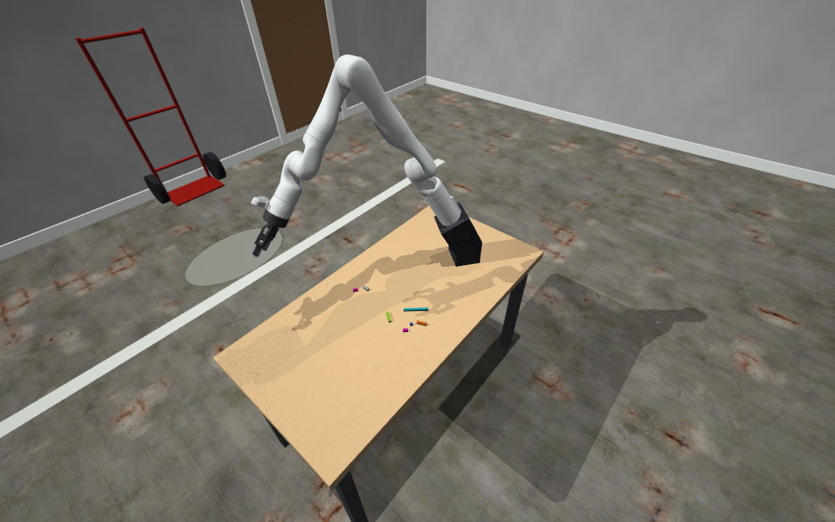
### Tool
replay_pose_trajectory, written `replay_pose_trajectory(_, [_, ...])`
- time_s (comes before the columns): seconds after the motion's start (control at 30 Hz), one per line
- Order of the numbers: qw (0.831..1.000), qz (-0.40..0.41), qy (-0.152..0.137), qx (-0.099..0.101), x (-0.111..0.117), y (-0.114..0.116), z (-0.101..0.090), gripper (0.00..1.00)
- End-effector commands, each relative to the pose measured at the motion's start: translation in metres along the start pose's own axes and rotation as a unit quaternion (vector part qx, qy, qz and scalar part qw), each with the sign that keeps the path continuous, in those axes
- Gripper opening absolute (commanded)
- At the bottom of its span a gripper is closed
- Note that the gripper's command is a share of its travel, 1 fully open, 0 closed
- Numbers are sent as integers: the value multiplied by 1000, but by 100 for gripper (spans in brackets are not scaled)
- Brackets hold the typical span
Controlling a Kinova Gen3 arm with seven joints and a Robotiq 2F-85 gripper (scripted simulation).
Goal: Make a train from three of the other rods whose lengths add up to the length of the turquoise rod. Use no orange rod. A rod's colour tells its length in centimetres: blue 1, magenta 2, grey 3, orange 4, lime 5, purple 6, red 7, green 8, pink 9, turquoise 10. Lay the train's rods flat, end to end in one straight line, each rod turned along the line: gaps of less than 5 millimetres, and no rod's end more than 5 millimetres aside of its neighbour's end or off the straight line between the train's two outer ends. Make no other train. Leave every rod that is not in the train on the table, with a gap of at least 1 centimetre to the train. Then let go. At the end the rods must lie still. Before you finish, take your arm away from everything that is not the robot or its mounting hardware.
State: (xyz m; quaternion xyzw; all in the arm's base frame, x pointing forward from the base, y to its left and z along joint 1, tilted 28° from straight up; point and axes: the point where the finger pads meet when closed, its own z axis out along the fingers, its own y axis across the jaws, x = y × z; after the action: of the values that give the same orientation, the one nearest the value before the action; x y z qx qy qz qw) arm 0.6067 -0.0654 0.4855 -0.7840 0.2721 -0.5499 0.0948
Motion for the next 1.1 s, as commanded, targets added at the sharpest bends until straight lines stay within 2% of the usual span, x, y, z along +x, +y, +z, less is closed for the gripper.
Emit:
replay_pose_trajectory(0.0, [1000,1,1,-1,2,1,0,100])
replay_pose_trajectory(0.07, [1000,1,1,-1,2,1,0,100])
replay_pose_trajectory(0.1, [1000,-12,-9,-13,-11,18,7,100])
replay_pose_trajectory(0.83, [1000,-12,-9,-13,-11,18,7,100])
replay_pose_trajectory(0.87, [999,-26,-21,-25,-24,34,14,100])
replay_pose_trajectory(1.07, [999,-26,-21,-25,-24,34,14,100])
